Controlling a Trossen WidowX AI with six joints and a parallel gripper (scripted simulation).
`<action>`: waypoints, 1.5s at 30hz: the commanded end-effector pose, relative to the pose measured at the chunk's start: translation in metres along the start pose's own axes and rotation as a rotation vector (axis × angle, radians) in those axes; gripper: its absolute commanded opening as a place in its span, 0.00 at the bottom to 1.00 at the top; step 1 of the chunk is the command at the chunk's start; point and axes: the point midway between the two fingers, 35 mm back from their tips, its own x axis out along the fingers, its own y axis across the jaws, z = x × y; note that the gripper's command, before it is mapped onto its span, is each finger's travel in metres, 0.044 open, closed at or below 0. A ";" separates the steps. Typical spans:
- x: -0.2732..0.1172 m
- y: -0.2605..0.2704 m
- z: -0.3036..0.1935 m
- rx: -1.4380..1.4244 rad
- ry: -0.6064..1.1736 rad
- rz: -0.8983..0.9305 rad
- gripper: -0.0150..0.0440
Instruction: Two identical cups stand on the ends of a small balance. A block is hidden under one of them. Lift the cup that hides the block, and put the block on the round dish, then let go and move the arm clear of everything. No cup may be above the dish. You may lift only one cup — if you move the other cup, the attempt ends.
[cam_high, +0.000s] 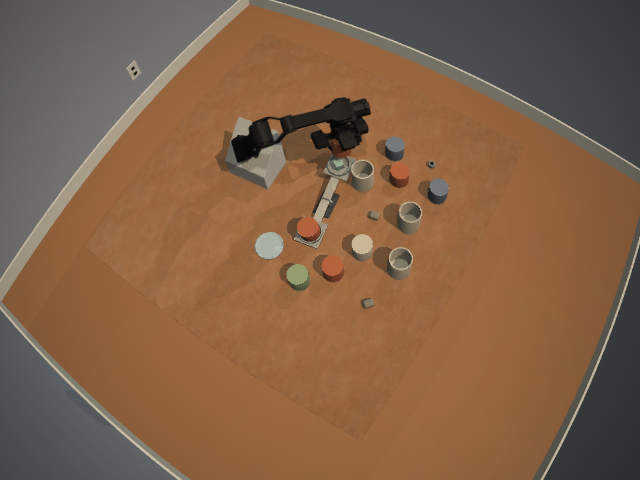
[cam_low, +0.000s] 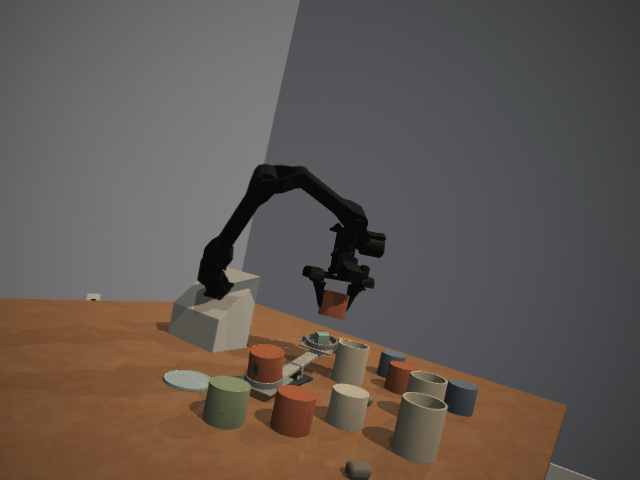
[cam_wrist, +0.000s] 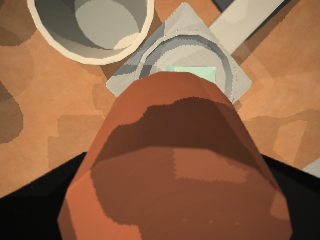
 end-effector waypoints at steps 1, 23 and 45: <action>0.021 0.015 -0.031 -0.007 0.007 -0.004 0.25; 0.116 0.039 -0.105 -0.001 0.010 0.002 0.25; 0.136 0.039 -0.105 0.005 0.015 0.000 0.34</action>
